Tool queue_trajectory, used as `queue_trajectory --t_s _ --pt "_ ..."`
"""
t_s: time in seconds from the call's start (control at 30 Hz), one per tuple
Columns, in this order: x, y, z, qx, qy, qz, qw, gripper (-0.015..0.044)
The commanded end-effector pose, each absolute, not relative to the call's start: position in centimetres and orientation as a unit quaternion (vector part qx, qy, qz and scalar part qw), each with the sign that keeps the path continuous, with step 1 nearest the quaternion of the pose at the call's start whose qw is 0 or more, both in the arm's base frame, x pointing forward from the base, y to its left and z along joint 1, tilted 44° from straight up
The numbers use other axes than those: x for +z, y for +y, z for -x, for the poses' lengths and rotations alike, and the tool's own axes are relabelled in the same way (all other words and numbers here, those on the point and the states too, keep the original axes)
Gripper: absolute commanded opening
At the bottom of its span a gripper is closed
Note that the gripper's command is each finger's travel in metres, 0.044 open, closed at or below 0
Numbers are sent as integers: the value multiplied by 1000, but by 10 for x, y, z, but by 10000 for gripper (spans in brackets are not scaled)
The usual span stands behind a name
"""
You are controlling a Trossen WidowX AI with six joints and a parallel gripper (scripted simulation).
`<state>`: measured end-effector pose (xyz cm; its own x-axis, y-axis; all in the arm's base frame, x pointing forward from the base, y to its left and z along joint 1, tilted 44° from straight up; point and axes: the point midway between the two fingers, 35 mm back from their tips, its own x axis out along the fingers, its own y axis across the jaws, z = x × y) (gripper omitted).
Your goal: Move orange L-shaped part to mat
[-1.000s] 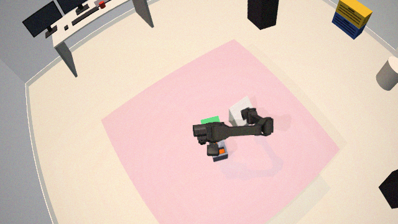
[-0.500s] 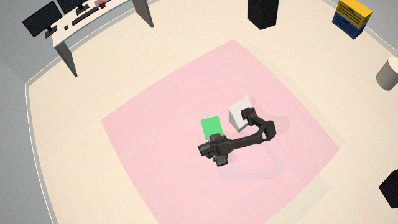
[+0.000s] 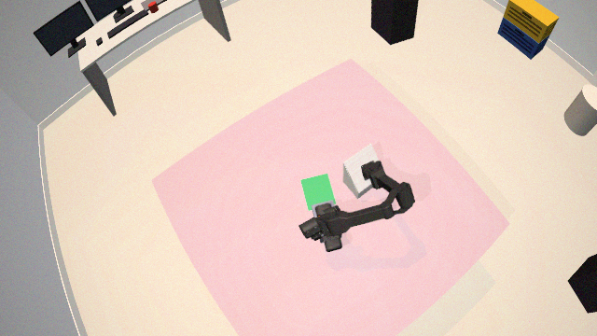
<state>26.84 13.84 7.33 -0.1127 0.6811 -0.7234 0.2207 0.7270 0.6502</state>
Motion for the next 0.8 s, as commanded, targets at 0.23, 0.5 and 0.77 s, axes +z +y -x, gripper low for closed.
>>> queue_trajectory --t_s 0.23,0.5,0.77 --pt "60 151 -264 195 722 -315 584 180" --pt "55 156 -262 196 722 -316 584 180" --pt "57 156 -265 199 719 -314 587 180"
